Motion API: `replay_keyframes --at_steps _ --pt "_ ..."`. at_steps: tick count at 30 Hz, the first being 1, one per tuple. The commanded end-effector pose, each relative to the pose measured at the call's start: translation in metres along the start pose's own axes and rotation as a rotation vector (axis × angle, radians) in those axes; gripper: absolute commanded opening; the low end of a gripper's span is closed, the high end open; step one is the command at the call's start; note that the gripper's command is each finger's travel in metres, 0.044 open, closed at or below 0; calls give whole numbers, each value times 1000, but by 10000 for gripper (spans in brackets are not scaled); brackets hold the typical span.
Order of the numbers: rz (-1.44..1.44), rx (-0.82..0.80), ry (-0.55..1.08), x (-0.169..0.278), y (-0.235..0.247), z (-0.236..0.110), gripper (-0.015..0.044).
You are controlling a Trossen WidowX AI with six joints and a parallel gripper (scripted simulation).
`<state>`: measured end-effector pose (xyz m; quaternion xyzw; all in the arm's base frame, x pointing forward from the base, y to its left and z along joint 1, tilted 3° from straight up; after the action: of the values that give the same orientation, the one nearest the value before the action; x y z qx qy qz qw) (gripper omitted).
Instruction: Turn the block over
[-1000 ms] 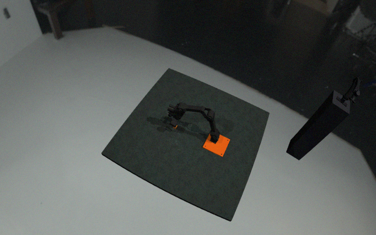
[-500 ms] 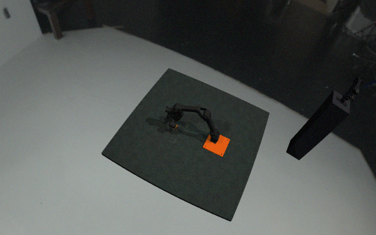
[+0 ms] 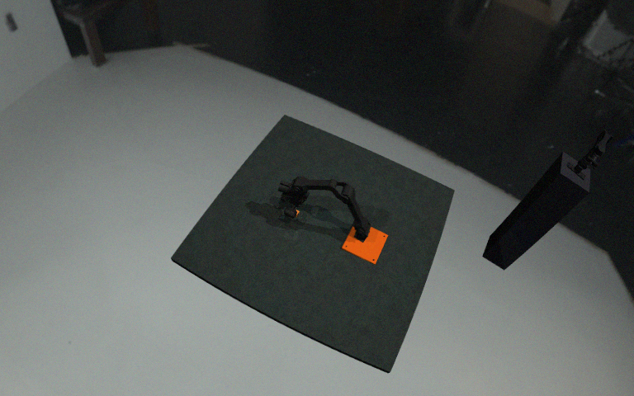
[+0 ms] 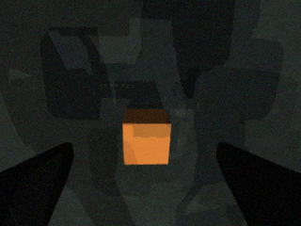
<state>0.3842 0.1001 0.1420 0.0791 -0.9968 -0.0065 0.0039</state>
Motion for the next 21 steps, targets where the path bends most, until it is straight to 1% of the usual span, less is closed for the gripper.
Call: replay_keyframes --at_steps 1,13,21 --pt "-4 -3 6 1 0 8 440" --pt "-4 -3 7 1 0 25 440" --pt "-4 -3 7 1 0 25 230"
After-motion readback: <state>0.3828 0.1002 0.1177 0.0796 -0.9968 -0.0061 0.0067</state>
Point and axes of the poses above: the point midway between the two fingers, 35 mm back from their tips, its own z axis out along the fingers, its own y axis across the jaws, x = y × z, the point moved 9 cm from there along -z, back along the fingers, and after that the axes turned 2 degrees about -z, right-handed, at the moved point
